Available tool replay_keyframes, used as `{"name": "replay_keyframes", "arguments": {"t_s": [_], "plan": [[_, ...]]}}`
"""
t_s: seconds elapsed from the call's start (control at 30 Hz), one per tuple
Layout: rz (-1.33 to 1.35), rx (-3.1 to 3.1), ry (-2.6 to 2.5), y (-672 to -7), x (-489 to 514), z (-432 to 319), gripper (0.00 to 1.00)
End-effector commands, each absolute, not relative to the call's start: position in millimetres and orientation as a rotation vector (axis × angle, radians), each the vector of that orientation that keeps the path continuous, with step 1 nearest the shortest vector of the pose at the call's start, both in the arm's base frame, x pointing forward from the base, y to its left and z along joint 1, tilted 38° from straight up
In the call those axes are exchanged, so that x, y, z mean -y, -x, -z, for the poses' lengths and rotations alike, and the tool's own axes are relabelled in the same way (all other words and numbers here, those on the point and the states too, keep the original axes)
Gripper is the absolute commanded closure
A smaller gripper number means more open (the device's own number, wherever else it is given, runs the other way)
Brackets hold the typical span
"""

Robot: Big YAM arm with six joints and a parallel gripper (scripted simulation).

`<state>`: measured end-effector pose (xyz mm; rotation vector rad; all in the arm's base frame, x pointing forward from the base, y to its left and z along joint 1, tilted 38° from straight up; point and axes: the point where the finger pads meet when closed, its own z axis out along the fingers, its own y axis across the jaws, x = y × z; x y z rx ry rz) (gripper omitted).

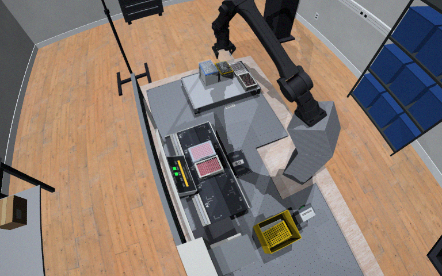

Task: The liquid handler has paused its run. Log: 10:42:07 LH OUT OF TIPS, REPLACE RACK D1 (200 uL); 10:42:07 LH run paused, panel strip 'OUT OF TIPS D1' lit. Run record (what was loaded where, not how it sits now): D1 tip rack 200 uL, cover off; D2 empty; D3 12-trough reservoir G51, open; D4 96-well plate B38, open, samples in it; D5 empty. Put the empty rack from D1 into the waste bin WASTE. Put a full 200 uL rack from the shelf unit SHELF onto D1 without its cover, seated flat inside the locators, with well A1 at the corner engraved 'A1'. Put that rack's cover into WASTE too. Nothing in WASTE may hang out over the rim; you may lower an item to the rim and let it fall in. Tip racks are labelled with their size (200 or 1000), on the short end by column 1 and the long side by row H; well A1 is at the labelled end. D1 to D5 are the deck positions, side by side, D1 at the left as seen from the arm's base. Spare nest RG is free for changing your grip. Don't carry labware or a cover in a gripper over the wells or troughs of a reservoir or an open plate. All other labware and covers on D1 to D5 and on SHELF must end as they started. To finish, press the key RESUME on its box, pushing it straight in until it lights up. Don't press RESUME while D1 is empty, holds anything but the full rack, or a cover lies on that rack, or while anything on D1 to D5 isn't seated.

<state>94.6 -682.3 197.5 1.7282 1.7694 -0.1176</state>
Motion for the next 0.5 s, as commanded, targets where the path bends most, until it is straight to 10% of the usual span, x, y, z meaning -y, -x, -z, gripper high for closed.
{"name": "replay_keyframes", "arguments": {"t_s": [0.0,0.47], "plan": [[0.157,-1.753,-1.713,-77.6,679.2,-225.4,1.00],[0.160,-1.753,-1.712,-69.7,668.5,-243.2,1.00]]}}
